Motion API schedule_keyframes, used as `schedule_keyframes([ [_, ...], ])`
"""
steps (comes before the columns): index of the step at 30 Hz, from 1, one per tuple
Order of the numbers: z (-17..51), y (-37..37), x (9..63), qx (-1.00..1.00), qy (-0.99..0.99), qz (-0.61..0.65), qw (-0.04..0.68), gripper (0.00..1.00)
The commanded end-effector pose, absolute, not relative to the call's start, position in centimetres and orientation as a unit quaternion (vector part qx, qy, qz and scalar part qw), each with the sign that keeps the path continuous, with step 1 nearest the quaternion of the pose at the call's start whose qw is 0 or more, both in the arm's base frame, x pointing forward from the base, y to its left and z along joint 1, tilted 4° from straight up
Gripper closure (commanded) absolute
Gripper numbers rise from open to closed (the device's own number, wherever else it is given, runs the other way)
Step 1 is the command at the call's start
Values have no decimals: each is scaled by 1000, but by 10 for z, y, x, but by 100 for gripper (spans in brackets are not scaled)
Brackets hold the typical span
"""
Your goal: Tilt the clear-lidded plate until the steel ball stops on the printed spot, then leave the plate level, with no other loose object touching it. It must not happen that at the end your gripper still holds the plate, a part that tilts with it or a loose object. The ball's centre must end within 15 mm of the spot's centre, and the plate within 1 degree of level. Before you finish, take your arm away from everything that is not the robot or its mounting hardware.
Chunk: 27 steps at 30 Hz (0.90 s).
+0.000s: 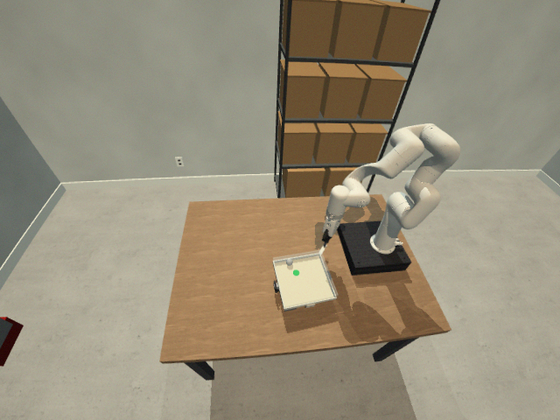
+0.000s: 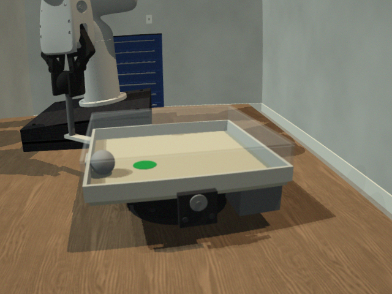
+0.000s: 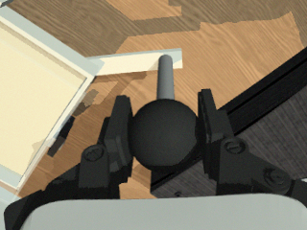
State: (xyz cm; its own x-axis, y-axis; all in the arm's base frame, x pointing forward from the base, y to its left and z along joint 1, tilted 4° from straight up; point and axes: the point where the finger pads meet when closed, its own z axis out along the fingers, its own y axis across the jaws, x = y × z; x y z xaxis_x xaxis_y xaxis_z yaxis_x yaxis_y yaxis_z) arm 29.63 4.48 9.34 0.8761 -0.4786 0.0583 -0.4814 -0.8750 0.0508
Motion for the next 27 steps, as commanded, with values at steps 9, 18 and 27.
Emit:
schedule_keyframes([
  [9, 94, 44, 300, 968, -247, 22, 32, 100],
  [18, 94, 43, 301, 968, -247, 22, 32, 100],
  [27, 93, 45, 296, 968, -247, 22, 32, 100],
])
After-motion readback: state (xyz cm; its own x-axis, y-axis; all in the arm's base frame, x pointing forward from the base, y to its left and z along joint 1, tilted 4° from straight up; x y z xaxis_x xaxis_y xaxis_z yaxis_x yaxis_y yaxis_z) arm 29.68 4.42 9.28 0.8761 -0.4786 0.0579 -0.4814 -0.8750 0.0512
